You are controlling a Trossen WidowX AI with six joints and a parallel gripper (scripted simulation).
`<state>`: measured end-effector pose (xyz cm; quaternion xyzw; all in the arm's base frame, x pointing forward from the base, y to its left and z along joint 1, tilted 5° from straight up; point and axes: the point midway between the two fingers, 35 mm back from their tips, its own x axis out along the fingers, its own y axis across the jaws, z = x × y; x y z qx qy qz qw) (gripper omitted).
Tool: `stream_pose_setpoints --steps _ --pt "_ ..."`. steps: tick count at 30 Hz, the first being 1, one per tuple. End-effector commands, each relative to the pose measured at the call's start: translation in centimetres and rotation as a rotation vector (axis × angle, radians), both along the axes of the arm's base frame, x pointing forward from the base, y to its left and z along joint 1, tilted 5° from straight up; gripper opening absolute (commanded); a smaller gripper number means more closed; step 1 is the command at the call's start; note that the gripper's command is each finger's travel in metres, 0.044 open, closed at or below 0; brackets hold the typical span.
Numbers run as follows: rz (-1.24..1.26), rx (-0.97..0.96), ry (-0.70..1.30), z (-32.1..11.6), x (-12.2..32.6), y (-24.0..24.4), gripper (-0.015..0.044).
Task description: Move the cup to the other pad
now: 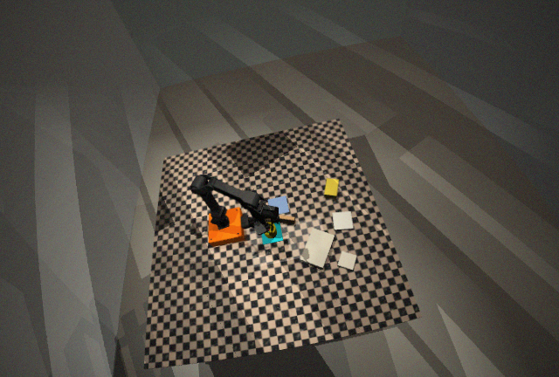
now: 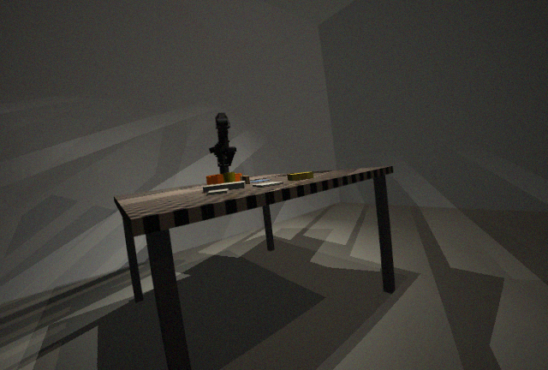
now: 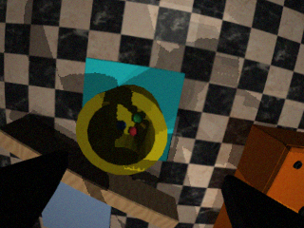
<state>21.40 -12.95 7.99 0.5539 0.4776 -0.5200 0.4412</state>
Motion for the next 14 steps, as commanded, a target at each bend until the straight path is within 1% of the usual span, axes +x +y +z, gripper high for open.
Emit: stream_pose_setpoints --steps 1,9,14 --pt "0.008 -0.002 0.001 1.2 0.0 -0.1 0.044" --pt "0.011 -0.004 0.001 3.8 0.2 -0.3 0.044" --pt "0.003 -0.002 -0.004 3.5 0.3 -0.3 0.044"
